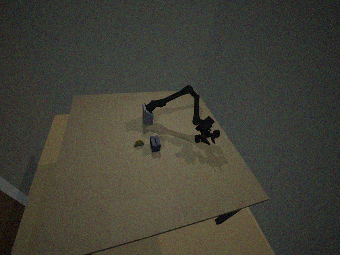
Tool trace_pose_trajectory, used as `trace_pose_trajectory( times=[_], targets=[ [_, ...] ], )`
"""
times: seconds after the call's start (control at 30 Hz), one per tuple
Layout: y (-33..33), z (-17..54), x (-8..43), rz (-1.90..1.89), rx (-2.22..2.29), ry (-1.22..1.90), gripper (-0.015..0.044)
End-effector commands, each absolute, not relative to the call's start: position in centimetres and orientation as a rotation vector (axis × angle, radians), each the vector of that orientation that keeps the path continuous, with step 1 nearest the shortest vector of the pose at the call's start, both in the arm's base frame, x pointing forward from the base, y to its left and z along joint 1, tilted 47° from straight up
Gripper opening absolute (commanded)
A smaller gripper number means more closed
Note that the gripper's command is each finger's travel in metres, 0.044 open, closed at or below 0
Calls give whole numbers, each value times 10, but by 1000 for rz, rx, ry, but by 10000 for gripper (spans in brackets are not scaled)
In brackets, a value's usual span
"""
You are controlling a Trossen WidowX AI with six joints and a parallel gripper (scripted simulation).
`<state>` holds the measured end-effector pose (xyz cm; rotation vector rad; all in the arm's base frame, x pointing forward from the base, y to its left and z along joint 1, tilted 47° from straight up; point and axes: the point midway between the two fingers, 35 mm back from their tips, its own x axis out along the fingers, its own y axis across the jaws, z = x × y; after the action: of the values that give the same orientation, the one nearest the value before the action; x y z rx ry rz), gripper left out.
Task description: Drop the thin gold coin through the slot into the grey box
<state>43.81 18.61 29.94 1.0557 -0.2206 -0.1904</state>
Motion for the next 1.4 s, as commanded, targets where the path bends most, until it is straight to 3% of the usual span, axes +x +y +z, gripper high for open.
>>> trace_pose_trajectory(
  times=[0.0,0.27,0.5,0.93,1.2,1.37],
  targets=[
    [154,257,473,-254,898,-91,161],
    [65,151,510,-400,672,278,161],
    [-19,58,493,-526,626,651,161],
    [-124,-61,356,-683,1008,1364,161],
    [-132,-61,262,-656,1676,1645,161],
    [-132,-54,250,-637,1823,1658,161]
  ],
)
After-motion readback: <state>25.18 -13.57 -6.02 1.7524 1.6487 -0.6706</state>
